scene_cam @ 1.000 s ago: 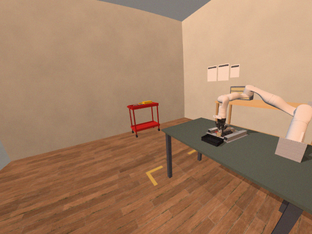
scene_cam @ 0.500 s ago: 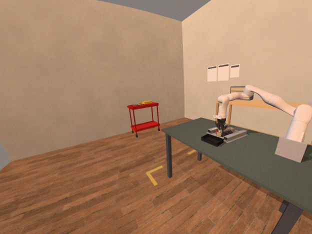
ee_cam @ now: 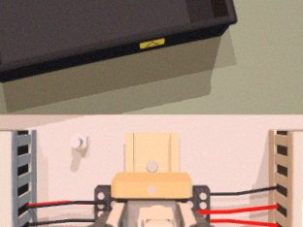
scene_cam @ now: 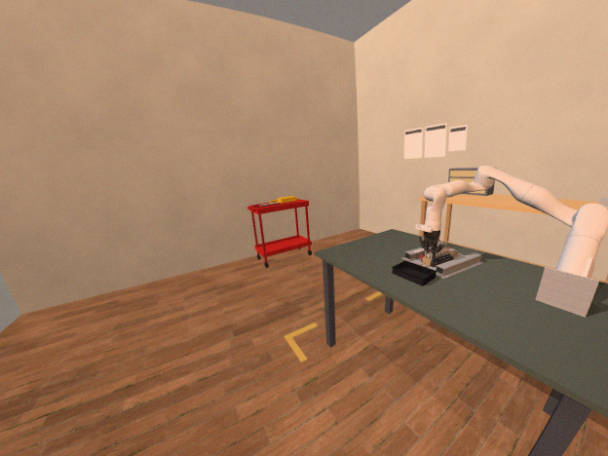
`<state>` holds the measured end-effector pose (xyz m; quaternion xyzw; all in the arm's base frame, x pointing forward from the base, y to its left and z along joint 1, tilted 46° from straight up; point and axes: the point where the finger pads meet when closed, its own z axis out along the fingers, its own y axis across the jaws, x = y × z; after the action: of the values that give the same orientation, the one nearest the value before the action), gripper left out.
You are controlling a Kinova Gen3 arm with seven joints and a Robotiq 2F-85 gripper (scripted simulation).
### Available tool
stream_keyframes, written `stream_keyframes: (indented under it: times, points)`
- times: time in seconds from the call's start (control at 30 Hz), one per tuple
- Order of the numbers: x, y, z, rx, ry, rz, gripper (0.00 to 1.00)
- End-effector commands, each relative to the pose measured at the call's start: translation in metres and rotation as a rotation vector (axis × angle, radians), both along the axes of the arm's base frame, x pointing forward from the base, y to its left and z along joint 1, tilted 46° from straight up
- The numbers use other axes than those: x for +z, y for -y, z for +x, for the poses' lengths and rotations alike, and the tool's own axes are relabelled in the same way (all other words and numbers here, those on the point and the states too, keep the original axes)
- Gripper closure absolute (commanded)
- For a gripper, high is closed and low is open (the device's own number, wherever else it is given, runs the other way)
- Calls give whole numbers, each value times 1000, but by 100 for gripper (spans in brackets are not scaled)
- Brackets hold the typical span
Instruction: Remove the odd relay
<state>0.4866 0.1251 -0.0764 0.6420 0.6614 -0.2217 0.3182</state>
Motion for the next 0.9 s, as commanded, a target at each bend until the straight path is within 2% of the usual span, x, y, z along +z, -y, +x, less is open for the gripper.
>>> stream_keyframes:
  times: [0.0, 0.87]
  points:
    - [1, -1, 0, 1, 1, 1, 100]
    - [1, -1, 1, -16, -16, 2, 100]
